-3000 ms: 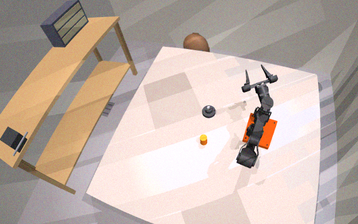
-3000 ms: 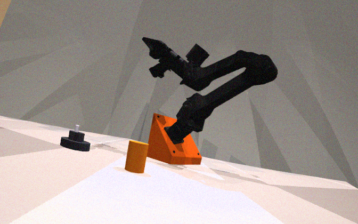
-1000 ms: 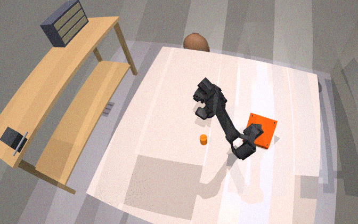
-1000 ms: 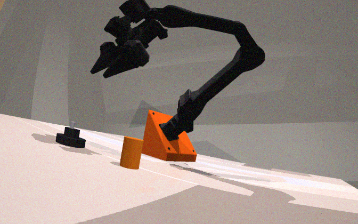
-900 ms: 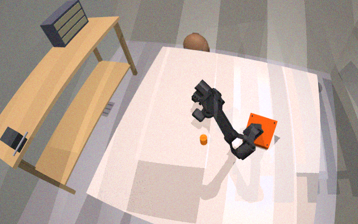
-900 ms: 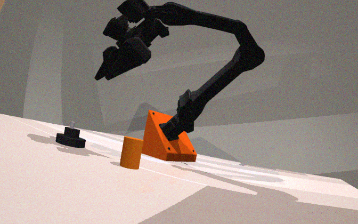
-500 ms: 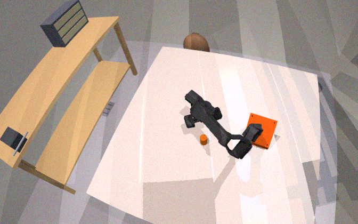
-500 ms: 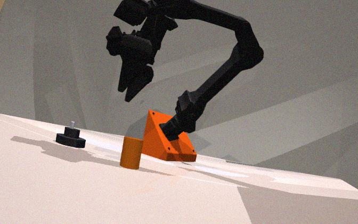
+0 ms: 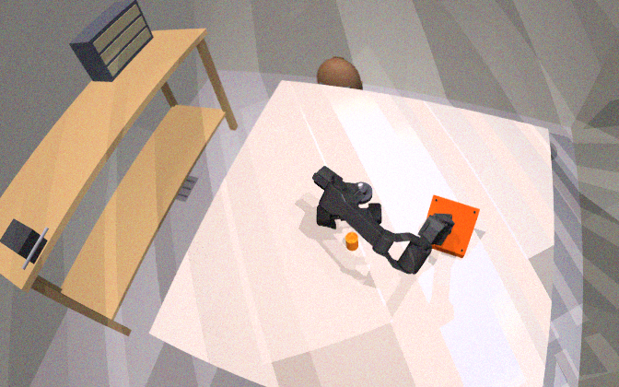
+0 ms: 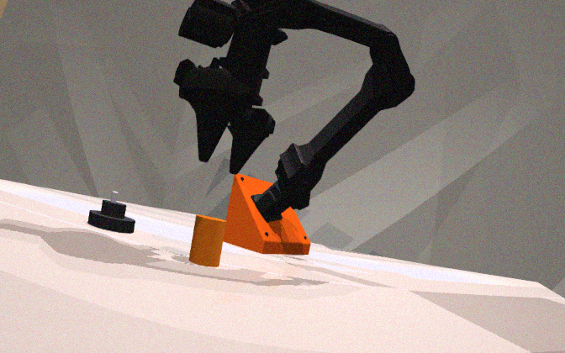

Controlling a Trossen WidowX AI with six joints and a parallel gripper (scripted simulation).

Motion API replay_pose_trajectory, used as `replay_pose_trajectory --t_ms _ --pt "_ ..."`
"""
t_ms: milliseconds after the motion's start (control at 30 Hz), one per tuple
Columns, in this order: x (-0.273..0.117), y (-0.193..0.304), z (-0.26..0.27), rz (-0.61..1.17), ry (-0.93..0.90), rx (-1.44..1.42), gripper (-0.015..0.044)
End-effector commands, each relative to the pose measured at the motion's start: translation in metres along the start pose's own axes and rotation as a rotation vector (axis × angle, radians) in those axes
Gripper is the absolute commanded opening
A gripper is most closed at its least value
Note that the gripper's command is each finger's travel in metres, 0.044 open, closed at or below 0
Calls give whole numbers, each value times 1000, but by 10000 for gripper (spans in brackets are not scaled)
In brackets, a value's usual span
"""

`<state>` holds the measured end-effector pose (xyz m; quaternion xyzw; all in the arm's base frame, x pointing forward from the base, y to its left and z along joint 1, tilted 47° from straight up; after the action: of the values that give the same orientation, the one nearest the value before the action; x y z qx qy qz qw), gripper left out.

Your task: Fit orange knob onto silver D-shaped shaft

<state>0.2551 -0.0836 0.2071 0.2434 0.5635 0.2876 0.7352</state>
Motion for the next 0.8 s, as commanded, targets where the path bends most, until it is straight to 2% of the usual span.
replay_pose_trajectory --t_ms 0,767 --pt "26 2 0 9 7 7 440" --pt "64 2 1 8 6 6 440"
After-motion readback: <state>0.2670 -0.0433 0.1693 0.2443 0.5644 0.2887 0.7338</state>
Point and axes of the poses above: the point midway between the two fingers, 35 mm back from their tips, its own x axis out along the fingers, its own z axis across the jaws, y = z × x, the point moved 8 cm from there along -x, back along the fingers, and after that the axes turned 4 degrees about x, right-handed, at the moved point
